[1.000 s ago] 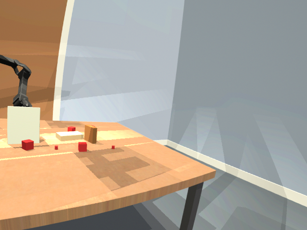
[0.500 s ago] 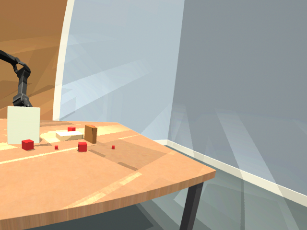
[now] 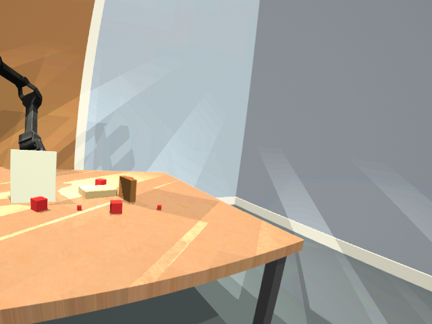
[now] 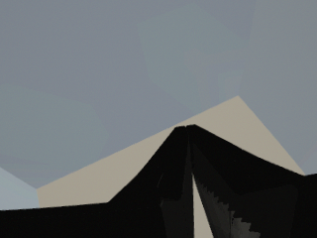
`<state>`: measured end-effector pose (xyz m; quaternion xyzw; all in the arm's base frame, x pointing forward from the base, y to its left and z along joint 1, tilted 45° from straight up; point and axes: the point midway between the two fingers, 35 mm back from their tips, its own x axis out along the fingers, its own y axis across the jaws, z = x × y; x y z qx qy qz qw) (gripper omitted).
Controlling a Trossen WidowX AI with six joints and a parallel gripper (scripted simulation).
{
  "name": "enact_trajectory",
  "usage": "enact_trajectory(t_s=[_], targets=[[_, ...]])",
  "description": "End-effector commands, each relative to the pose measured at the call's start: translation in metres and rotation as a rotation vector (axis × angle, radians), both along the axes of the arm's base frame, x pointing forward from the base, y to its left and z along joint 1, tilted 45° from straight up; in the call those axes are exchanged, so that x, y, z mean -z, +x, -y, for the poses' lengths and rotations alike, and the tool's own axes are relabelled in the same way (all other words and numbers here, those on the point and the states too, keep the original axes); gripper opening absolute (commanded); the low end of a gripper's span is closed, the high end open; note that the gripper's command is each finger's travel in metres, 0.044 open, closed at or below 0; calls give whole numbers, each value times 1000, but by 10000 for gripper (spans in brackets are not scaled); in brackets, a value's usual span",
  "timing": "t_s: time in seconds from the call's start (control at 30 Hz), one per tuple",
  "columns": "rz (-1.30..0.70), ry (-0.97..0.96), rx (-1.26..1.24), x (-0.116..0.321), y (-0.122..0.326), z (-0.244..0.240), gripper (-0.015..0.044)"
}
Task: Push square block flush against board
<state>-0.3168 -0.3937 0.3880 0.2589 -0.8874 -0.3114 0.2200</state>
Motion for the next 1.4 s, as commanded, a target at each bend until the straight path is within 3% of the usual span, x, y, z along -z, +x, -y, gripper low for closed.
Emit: enact_trajectory(t_s=[0.0, 0.63, 1.37], targets=[[-16, 92, -55, 13, 17, 24, 0], [-214, 530, -342, 72, 123, 115, 0], [-566, 918, -720, 142, 270, 167, 0]])
